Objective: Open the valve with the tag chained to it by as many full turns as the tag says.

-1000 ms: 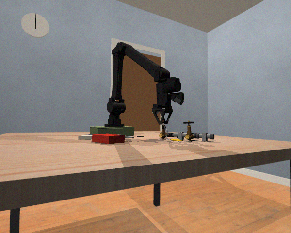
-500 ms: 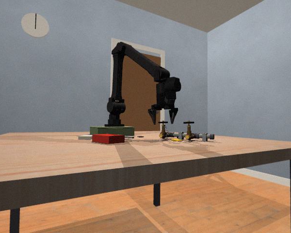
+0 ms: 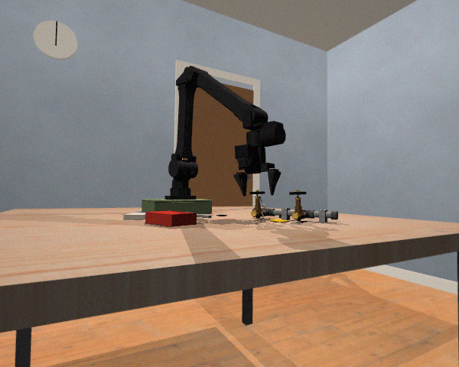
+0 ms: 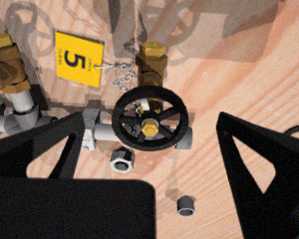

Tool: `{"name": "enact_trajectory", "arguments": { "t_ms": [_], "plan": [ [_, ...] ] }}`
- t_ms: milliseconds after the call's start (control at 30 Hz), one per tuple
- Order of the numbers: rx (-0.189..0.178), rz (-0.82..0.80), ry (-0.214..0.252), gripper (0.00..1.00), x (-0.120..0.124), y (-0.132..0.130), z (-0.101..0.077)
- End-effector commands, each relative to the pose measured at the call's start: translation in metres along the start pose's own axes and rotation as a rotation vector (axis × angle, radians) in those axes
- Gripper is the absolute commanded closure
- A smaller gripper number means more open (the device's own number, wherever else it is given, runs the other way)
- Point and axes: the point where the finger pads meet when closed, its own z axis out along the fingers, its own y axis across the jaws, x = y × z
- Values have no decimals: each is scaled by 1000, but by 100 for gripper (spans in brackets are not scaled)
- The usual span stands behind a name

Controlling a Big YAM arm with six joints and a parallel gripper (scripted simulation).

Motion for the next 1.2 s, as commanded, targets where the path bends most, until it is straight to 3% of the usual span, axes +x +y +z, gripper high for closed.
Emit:
{"name": "enact_trajectory", "arguments": {
  "t_ms": [0,67,100,467,500,1167],
  "plan": [
    [-31,346,-29,0,-8,12,-13],
    [-31,346,-29,0,-8,12,-13],
    [-36,477,-36,0,-8,12,-13],
    [-36,491,-35,0,-7,12,-13],
    [-36,491,-35,100,-7,12,-13],
    [-36,491,-33,100,-7,12,-14]
  ]
}}
